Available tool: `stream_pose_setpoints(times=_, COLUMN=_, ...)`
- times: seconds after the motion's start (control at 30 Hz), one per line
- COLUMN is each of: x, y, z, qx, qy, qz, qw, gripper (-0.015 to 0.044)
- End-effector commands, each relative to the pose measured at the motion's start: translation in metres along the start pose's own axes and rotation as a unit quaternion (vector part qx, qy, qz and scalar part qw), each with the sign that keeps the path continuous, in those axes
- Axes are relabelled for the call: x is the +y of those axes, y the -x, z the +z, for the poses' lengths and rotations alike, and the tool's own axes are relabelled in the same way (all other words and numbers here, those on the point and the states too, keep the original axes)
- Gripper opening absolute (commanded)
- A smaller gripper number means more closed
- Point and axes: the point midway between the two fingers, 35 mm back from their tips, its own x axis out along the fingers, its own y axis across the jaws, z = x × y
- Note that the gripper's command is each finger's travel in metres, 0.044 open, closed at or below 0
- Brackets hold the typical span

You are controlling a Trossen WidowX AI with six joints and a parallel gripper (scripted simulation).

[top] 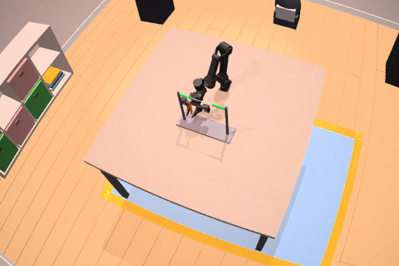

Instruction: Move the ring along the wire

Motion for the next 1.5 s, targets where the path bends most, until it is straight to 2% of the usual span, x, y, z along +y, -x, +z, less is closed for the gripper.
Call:
stream_pose_setpoints(times=0.0, x=0.000, y=0.000, z=0.000, qx=0.000, qy=0.000, qz=0.000, qw=1.000, gripper=0.0081)
stream_pose_setpoints(times=0.3, x=0.000, y=0.000, z=0.000, qx=0.000, qy=0.000, qz=0.000, qw=1.000, gripper=-0.0150)
stream_pose_setpoints(times=1.47, x=0.000, y=0.002, z=0.014, qx=0.000, qy=0.000, qz=-0.002, qw=1.000, gripper=-0.0150)
